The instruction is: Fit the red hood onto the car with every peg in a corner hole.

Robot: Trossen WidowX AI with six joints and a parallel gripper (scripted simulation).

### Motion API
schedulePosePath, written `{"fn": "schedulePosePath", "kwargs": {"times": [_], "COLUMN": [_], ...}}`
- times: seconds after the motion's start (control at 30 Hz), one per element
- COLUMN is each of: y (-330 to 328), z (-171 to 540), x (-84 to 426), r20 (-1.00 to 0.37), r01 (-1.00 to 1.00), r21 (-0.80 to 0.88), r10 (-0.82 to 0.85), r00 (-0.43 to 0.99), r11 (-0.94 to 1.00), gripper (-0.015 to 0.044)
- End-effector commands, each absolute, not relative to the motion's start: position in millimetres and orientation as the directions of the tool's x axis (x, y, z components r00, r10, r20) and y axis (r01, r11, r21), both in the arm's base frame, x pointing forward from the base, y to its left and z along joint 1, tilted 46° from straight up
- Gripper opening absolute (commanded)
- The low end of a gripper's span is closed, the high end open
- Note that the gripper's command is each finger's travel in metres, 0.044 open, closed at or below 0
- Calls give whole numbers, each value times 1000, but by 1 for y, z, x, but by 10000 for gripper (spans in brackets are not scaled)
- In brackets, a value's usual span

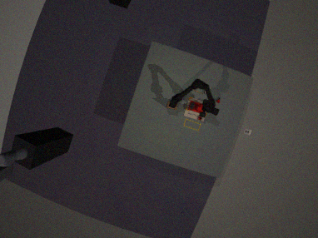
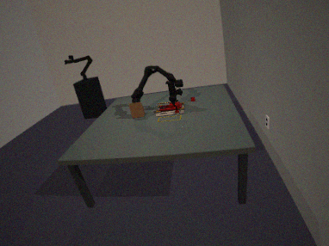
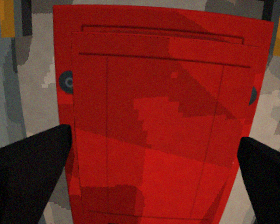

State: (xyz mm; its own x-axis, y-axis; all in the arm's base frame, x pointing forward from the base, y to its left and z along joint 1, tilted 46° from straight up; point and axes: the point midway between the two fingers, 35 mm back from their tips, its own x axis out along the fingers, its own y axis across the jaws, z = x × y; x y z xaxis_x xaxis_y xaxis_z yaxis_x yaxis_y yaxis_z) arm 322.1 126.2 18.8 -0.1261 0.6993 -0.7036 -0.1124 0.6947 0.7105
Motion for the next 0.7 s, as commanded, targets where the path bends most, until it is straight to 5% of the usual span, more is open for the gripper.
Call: {"fn": "schedulePosePath", "kwargs": {"times": [0.0, 0.67], "y": [126, 77], "z": [19, 67], "x": [322, 332], "r20": [-704, -702], "r01": [-112, -112], "r21": [710, 712], "r10": [699, 699], "r00": [-126, -137], "r11": [695, 693], "gripper": [440, 440]}}
